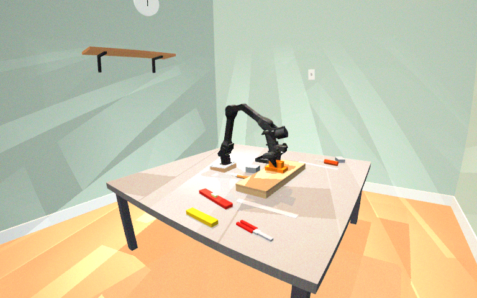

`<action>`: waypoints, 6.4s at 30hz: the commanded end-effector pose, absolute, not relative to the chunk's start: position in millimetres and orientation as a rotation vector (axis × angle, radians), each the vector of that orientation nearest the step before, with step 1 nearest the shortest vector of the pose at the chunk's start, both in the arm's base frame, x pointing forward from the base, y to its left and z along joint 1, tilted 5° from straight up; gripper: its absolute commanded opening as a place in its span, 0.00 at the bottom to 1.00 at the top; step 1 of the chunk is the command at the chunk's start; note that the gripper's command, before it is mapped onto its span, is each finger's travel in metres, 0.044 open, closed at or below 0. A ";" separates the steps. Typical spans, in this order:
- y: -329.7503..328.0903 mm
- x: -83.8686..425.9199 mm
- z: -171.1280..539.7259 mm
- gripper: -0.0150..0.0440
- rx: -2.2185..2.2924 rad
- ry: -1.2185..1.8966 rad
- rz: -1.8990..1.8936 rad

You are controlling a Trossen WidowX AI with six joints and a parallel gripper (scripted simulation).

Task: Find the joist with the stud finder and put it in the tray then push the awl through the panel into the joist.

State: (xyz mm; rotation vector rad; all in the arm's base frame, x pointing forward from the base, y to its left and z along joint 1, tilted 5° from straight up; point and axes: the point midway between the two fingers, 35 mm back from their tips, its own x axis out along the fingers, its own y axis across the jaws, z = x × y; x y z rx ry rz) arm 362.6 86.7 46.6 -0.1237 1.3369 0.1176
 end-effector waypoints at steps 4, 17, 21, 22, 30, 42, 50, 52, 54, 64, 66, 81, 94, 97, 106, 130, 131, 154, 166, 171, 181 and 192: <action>61.6 365.9 47.7 0.25 -0.128 1.333 0.102; 22.4 371.8 49.1 0.25 -0.131 1.333 0.100; 10.3 373.7 49.6 0.25 -0.132 1.333 0.099; 7.3 374.1 49.8 0.25 -0.132 1.333 0.099; -16.8 377.7 50.8 0.25 -0.133 1.333 0.097; -52.9 383.1 52.5 0.25 -0.136 1.333 0.095; -77.0 386.7 53.7 0.25 -0.138 1.333 0.094; -83.0 387.5 54.0 0.25 -0.138 1.333 0.094; -89.0 388.4 54.4 0.25 -0.138 1.333 0.093; -119.1 392.9 56.1 0.25 -0.140 1.332 0.092; -125.1 393.7 56.4 0.25 -0.141 1.332 0.091; -141.5 395.8 57.7 0.25 -0.137 1.331 0.094; -142.8 401.4 90.7 0.25 -0.139 1.331 0.092; -142.9 402.6 104.6 0.25 -0.140 1.331 0.092; -141.5 401.9 146.5 0.25 -0.141 1.332 0.091; -26.0 413.0 152.0 0.25 -0.304 1.306 0.331; -18.6 412.7 151.6 0.25 -0.315 1.304 0.347; 141.9 369.5 141.9 0.25 -0.554 1.241 0.706; 212.3 322.7 136.5 0.25 -0.678 1.197 0.892; 237.8 299.2 134.1 0.25 -0.729 1.176 0.969; 281.2 246.4 129.3 0.25 -0.832 1.131 1.123; 316.1 181.5 123.8 0.25 -0.945 1.074 1.291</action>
